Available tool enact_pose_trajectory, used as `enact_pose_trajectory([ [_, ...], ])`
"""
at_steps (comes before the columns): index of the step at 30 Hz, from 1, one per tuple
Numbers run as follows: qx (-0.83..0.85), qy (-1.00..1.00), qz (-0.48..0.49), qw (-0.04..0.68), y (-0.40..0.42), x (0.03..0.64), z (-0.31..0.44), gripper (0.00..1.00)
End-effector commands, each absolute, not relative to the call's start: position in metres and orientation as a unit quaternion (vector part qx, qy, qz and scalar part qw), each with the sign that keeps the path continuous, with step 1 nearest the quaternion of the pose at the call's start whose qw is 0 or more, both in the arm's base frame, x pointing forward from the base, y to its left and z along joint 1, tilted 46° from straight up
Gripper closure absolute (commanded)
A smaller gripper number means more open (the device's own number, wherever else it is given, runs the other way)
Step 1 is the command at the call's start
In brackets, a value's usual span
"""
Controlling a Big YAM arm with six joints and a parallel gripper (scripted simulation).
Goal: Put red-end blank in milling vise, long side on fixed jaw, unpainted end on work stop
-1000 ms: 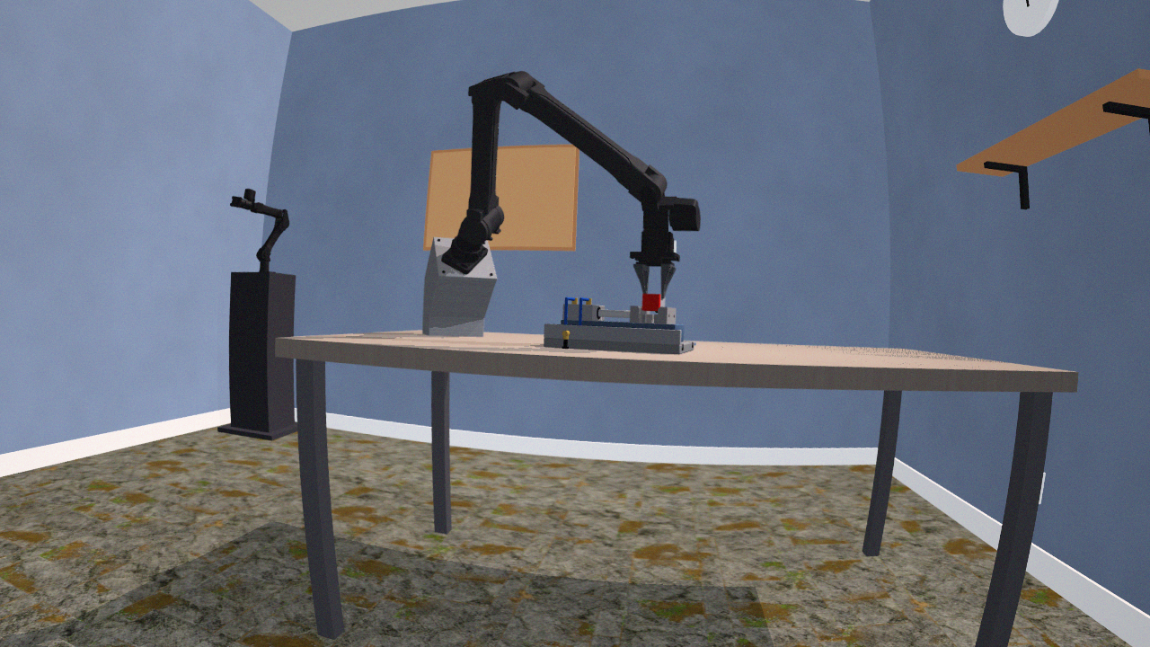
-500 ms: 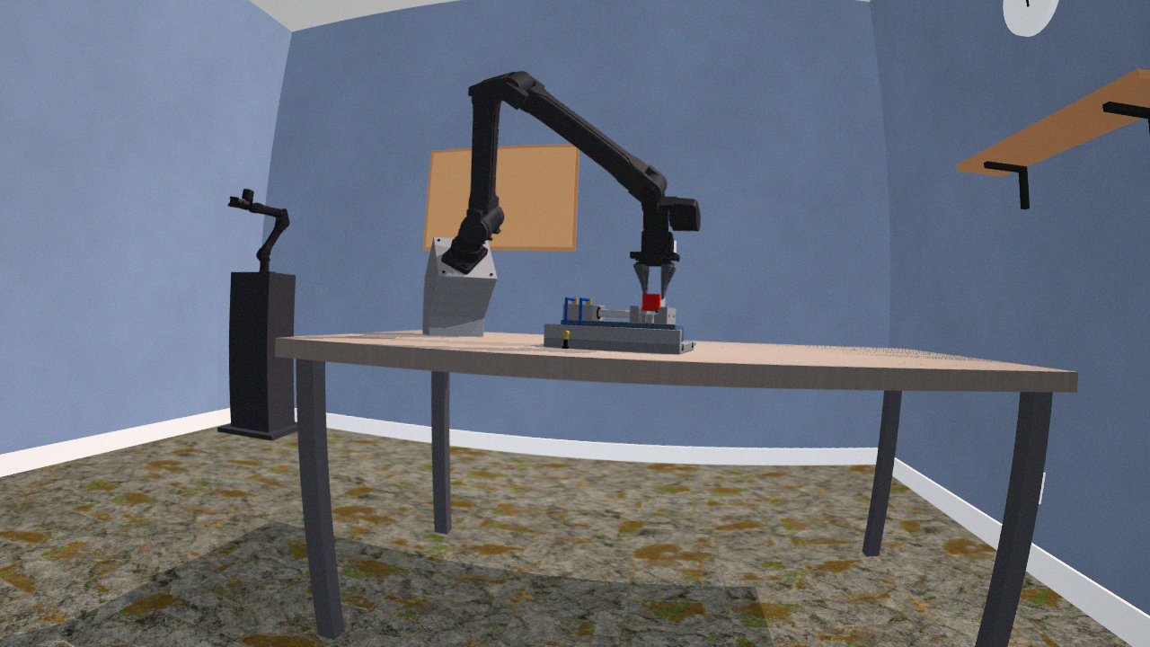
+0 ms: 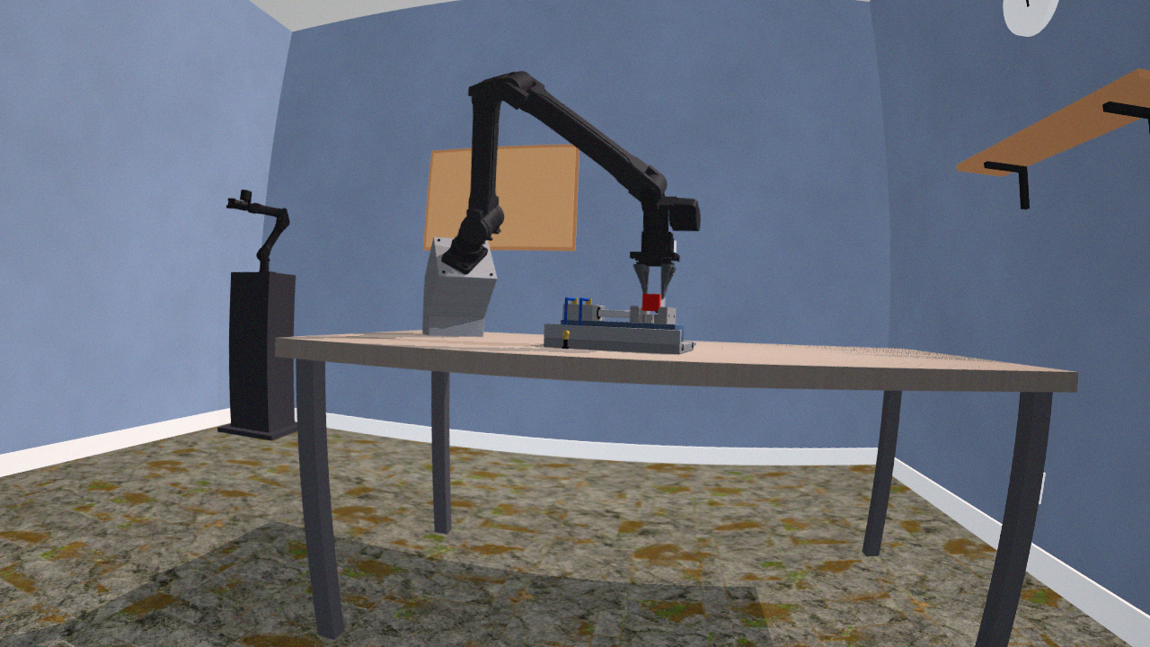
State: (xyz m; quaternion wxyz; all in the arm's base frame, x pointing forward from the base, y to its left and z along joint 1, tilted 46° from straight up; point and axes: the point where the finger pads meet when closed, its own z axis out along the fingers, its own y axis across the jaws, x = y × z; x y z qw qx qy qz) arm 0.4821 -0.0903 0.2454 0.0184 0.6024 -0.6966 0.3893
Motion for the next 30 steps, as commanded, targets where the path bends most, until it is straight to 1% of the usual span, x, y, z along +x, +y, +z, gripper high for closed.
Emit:
enact_pose_trajectory([
  [1, 0.604, -0.693, 0.393, 0.014, -0.0907, 0.4815, 0.2481, 1.00],
  [30, 0.604, -0.693, 0.393, 0.014, -0.0921, 0.4824, 0.2467, 1.00],
])
